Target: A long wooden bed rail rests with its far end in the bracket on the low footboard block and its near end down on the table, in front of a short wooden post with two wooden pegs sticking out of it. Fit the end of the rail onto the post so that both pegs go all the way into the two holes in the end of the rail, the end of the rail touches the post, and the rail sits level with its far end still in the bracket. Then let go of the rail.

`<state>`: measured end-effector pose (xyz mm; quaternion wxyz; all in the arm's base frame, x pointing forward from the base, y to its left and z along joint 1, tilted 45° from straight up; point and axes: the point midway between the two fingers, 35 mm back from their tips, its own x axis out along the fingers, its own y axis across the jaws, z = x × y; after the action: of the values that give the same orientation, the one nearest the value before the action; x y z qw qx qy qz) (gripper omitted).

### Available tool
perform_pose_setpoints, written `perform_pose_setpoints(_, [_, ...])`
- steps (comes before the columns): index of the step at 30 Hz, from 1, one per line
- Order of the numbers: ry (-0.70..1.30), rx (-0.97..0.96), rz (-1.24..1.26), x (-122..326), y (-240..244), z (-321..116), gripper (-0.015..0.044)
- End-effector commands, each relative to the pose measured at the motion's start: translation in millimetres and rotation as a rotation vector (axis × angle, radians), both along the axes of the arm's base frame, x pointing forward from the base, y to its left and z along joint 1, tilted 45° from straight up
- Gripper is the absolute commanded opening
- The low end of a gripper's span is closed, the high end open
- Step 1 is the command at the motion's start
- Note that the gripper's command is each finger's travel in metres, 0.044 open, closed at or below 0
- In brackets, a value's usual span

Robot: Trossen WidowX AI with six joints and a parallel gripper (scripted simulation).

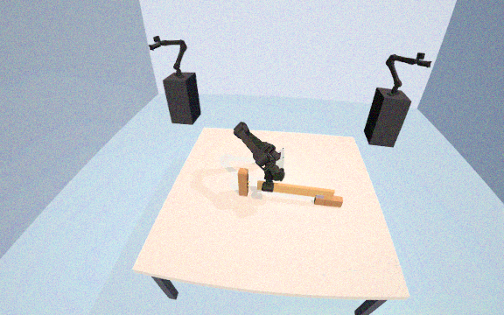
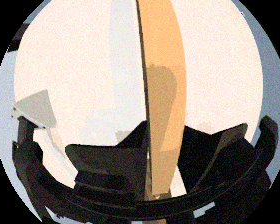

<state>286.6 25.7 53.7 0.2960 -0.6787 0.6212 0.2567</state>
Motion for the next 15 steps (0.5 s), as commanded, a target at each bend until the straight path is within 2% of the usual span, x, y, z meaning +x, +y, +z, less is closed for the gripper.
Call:
perform_pose_setpoints(1, [-0.001,0.000,0.004,0.0,-0.2,2.2,0.0000])
perform_pose_setpoints(15, [-0.001,0.000,0.004,0.0,-4.1,4.3,0.0000])
